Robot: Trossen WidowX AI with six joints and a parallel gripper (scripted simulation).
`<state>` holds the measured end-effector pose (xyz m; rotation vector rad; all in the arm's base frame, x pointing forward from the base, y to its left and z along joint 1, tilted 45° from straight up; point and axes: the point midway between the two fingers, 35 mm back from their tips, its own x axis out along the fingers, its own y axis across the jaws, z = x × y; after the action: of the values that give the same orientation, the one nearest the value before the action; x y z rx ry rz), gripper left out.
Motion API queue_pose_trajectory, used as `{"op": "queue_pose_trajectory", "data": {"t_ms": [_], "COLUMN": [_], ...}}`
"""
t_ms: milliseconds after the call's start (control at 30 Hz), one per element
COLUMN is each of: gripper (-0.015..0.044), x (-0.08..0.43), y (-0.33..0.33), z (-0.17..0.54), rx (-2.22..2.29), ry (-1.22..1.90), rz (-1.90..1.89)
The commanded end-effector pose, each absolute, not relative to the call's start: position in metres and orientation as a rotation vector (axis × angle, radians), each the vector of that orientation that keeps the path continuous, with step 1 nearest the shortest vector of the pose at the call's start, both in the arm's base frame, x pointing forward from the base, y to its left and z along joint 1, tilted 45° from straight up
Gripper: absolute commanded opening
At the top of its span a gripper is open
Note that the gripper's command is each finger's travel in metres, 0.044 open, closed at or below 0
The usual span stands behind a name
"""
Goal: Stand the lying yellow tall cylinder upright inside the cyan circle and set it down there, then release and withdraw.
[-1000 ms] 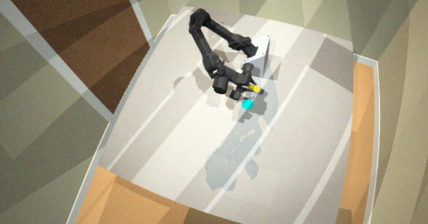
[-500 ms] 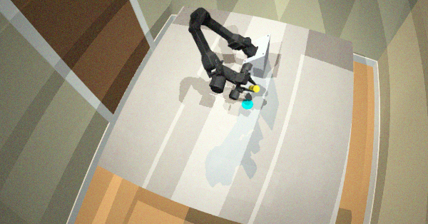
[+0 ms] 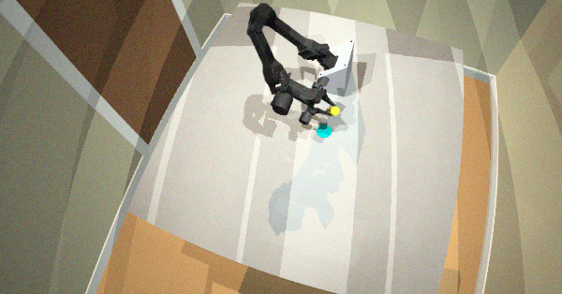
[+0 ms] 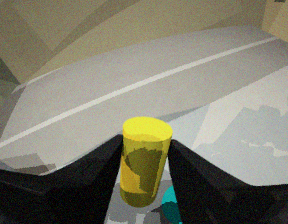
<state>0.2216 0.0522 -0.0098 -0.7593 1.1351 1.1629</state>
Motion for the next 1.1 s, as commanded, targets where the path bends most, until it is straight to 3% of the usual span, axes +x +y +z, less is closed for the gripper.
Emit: {"op": "queue_pose_trajectory", "data": {"t_ms": [0,1067], "gripper": [0.0105,0.0105], "x": [0.221,0.226], "y": [0.053,0.050], "z": [-0.008,0.004], "rx": [-0.751,-0.733], "ry": [1.097,0.828], "rz": [1.174,1.192]}}
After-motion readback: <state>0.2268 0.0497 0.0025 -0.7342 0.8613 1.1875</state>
